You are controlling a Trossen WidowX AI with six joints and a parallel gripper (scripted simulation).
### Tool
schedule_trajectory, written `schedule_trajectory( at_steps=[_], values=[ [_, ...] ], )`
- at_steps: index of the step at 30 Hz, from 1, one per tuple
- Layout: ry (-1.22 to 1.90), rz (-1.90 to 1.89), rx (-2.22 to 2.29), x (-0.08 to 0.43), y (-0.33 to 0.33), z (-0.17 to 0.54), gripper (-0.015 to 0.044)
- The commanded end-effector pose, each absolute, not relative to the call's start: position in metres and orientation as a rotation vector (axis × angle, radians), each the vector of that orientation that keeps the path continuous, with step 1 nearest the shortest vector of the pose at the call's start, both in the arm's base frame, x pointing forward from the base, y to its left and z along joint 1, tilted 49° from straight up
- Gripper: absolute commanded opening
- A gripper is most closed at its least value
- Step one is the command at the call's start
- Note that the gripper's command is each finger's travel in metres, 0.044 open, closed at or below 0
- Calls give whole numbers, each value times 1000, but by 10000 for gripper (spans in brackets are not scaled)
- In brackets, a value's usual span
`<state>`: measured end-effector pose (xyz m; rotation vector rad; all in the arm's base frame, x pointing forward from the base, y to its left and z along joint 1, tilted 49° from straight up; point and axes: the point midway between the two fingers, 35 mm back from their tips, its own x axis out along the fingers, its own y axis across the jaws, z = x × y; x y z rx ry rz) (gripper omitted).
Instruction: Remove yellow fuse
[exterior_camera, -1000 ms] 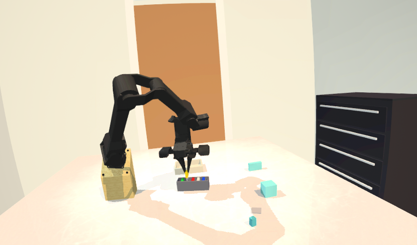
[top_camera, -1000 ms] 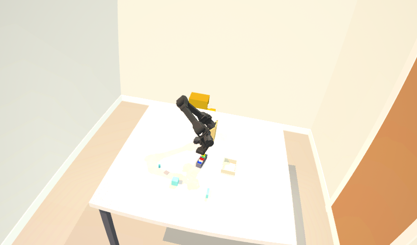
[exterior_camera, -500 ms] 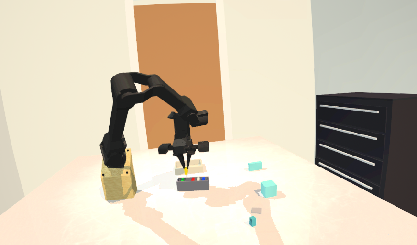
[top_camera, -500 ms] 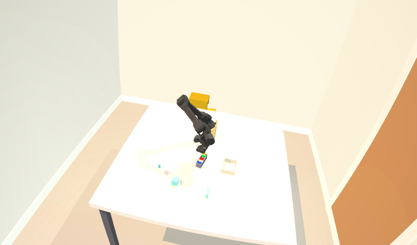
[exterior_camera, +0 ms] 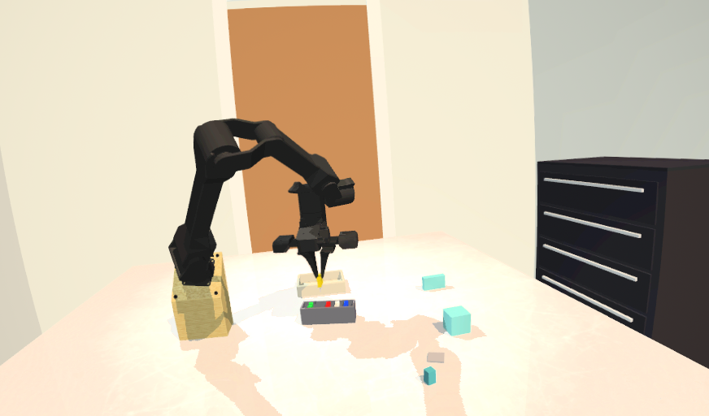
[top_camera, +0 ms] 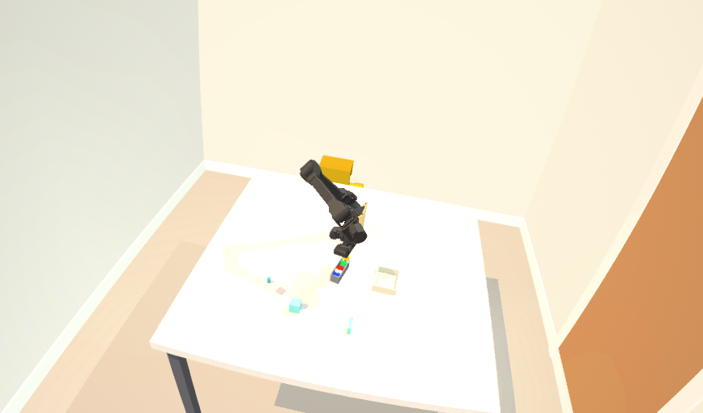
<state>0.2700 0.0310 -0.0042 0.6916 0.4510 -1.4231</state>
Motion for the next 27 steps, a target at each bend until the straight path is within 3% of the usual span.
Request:
schedule_trajectory(
  at_steps=[1, 27],
  values=[
    [460, -1425, 690, 273, 45, -17, 0],
    [466, -1423, 698, 272, 134, -111, 0]
  ],
)
